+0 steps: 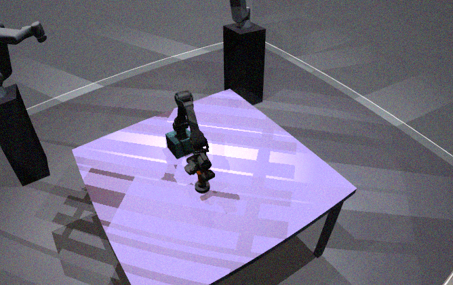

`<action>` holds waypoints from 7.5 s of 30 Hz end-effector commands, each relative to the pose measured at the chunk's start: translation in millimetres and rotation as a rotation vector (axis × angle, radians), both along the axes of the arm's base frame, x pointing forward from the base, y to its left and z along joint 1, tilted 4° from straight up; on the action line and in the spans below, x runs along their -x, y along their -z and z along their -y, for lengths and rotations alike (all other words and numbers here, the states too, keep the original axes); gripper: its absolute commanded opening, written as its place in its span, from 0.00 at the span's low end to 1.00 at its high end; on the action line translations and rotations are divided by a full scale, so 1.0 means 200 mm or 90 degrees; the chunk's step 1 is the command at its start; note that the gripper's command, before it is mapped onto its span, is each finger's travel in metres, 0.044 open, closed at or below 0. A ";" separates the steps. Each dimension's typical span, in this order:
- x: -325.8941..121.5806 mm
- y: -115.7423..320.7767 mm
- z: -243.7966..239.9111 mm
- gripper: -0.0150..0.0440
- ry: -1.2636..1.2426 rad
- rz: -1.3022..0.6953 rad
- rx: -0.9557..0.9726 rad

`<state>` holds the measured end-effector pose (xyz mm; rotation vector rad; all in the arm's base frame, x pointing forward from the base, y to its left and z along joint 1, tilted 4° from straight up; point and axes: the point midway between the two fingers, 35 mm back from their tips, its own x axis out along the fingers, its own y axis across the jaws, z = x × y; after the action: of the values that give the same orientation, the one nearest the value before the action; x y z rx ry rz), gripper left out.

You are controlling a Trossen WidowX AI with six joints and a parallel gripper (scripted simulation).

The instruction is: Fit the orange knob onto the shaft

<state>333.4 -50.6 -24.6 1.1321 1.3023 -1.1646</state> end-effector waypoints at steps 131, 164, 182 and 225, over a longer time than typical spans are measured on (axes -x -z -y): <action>-0.02 -0.02 0.00 0.25 0.402 -0.006 0.019; -0.01 0.01 0.00 0.25 0.402 -0.006 0.019; -0.02 -0.02 0.00 0.25 0.535 -0.009 0.026; -0.02 -0.02 0.00 0.25 0.535 -0.009 0.026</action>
<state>333.3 -50.3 -23.7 1.7052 0.8011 -1.7830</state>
